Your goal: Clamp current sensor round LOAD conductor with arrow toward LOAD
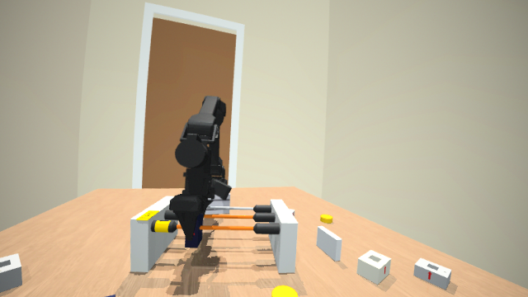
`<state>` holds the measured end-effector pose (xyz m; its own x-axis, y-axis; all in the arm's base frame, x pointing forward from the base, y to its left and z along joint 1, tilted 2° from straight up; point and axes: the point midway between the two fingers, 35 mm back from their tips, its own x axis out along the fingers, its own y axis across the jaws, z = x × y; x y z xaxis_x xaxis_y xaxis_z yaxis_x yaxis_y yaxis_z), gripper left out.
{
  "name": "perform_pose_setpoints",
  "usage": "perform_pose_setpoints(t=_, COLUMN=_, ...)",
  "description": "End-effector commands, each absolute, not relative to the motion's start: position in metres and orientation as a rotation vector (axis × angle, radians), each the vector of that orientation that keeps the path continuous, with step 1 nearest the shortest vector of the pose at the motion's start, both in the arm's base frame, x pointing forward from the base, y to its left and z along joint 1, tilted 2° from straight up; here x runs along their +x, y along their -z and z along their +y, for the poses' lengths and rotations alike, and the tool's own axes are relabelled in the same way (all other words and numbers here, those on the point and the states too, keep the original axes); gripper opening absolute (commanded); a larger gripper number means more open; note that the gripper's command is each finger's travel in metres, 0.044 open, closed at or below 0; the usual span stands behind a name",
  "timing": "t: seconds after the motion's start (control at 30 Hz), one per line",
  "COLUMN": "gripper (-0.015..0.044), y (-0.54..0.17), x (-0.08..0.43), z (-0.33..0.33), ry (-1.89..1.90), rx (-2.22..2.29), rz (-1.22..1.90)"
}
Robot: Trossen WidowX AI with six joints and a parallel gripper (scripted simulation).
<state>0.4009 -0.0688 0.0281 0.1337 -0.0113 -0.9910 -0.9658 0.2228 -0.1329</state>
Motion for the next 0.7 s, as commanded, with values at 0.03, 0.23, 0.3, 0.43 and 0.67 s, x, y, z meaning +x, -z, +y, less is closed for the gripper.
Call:
perform_pose_setpoints(t=0.03, gripper=0.0440, y=-0.028, x=0.401, z=-0.069, ry=-0.949, rx=-1.101, rz=1.206)
perform_pose_setpoints(t=0.23, gripper=0.0440, y=-0.030, x=0.401, z=-0.069, ry=-0.950, rx=-1.100, rz=1.207)
perform_pose_setpoints(t=0.3, gripper=0.0440, y=-0.042, x=0.405, z=-0.069, ry=-0.964, rx=-1.091, rz=1.219)
perform_pose_setpoints(t=0.43, gripper=0.0440, y=-0.079, x=0.409, z=-0.070, ry=-1.004, rx=-1.063, rz=1.255)
perform_pose_setpoints(t=0.67, gripper=0.0440, y=-0.122, x=0.406, z=-0.069, ry=-1.049, rx=-1.030, rz=1.296)
